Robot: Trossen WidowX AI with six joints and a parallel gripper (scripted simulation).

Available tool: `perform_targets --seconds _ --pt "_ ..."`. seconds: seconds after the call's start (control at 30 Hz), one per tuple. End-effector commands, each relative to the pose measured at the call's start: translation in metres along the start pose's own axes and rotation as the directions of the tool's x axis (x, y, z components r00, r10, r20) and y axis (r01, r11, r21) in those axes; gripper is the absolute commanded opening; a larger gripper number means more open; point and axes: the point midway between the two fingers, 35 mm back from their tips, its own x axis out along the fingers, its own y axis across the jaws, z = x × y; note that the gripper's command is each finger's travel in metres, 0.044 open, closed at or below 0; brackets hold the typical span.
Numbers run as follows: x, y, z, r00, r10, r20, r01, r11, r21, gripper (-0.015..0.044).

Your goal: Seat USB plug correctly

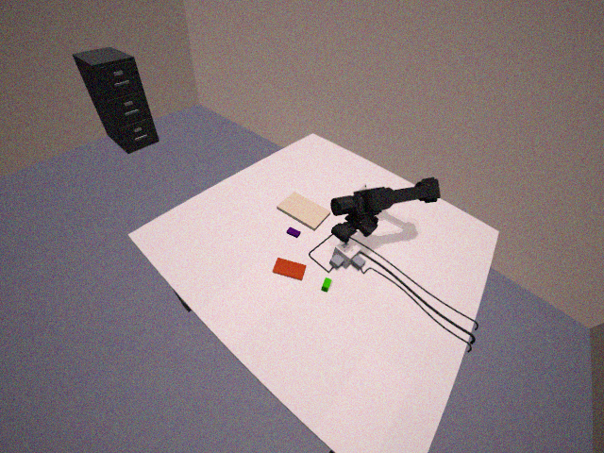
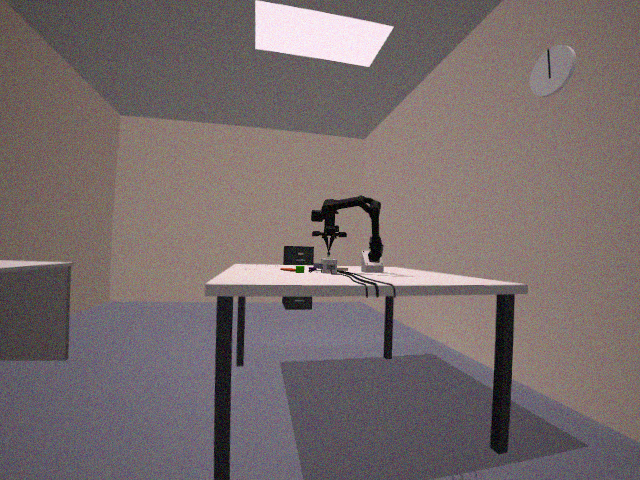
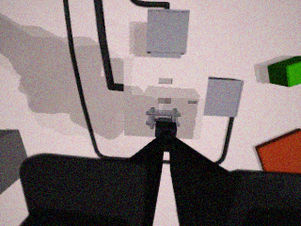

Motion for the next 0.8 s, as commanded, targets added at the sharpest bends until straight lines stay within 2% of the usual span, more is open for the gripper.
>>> perform_targets --seconds 0.0,0.77 --pt "0.0010 0.0007 -0.0009 1.000 0.003 -0.005 -0.003 1.000 -0.006 0.0000" --pt "0.0037 0.0009 -0.0020 1.000 0.003 -0.011 -0.003 1.000 -0.019 0.0000"
